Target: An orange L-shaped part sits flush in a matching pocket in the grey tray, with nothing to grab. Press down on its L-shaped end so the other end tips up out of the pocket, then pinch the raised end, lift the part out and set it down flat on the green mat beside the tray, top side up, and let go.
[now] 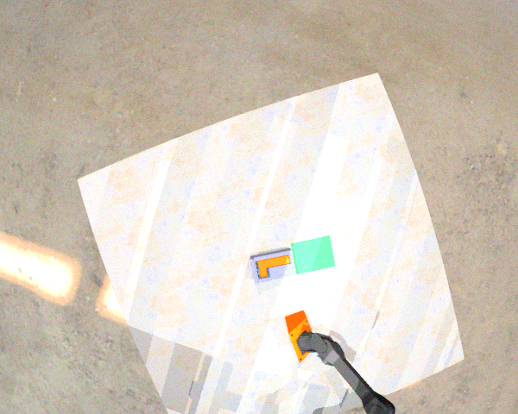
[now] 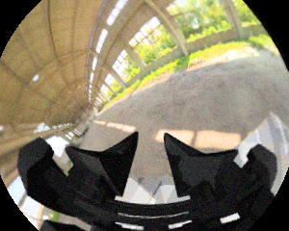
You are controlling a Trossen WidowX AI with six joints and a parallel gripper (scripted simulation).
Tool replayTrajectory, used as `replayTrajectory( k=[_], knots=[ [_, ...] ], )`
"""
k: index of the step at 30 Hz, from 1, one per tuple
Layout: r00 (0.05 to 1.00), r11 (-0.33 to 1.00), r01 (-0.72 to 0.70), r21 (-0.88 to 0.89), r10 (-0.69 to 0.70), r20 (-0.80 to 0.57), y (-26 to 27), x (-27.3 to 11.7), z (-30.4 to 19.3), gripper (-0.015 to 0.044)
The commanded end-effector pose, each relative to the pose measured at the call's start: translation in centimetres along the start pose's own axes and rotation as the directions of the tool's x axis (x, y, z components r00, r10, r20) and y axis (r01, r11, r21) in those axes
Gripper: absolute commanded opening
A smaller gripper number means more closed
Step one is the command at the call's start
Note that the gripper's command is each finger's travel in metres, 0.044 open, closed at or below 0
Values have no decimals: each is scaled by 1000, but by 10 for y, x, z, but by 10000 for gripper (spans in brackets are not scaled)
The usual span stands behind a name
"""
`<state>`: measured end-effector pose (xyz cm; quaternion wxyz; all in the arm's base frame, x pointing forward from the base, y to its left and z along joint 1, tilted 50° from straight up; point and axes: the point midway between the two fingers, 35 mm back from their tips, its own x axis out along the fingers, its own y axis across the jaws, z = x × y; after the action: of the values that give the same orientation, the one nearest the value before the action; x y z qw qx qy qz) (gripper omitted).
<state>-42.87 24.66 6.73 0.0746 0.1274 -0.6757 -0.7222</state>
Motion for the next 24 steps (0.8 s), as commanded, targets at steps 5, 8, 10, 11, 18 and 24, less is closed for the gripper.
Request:
replayTrajectory(
  k=[5,8,10,11,18,24],
  knots=[
    [910,973,132,191,-195,366,-48,-101,89,180],
    [831,943,162,292,-290,475,-69,-148,113,180],
    [767,916,177,360,-358,533,-83,-181,124,180],
    [733,900,180,396,-391,557,-90,-198,128,180],
    [474,768,172,617,-614,631,-136,-318,133,180],
    [257,598,123,792,-790,557,-171,-419,101,180]
  ],
)
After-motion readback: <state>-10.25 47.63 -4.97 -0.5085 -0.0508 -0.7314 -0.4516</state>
